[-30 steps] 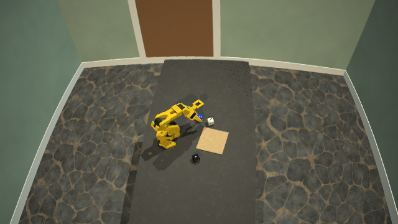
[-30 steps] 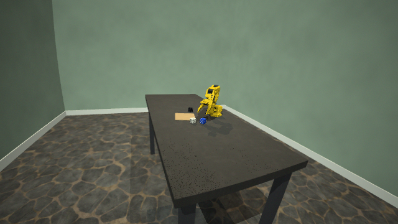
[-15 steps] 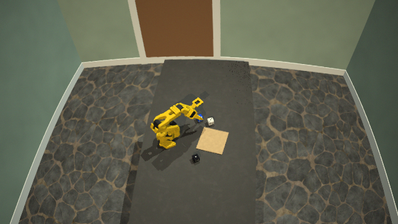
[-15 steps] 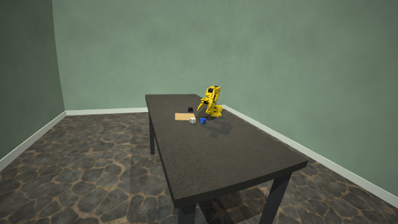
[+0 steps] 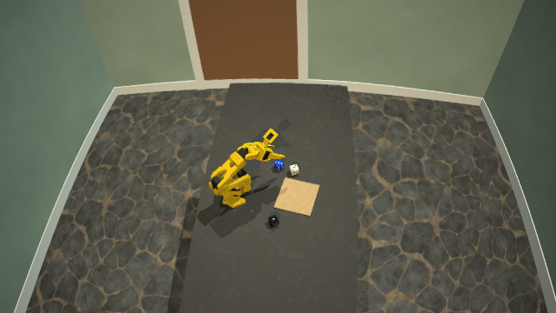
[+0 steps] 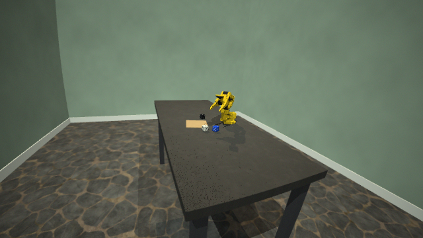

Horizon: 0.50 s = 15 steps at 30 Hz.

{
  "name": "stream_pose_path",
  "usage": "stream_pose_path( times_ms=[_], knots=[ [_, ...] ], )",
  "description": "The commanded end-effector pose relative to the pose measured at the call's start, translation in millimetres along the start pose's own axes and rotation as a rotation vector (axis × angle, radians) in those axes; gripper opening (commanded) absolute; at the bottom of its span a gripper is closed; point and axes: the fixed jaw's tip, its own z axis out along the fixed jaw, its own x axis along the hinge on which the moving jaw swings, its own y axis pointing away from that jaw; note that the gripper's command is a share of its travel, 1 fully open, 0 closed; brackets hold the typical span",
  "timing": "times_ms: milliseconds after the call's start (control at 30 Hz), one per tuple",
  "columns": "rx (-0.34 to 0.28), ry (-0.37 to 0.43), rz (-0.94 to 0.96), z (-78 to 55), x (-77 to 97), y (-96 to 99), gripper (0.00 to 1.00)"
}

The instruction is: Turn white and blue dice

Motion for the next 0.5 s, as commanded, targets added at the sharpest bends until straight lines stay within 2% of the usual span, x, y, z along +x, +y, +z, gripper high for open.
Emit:
stream_pose_path(
  times_ms=[0, 467],
  knots=[
    [-0.01, -0.066, -0.005, -7.2, -8.9, 1.9, 0.35],
    [-0.009, -0.065, -0.031, -8.4, -10.0, 2.0, 0.35]
  ],
)
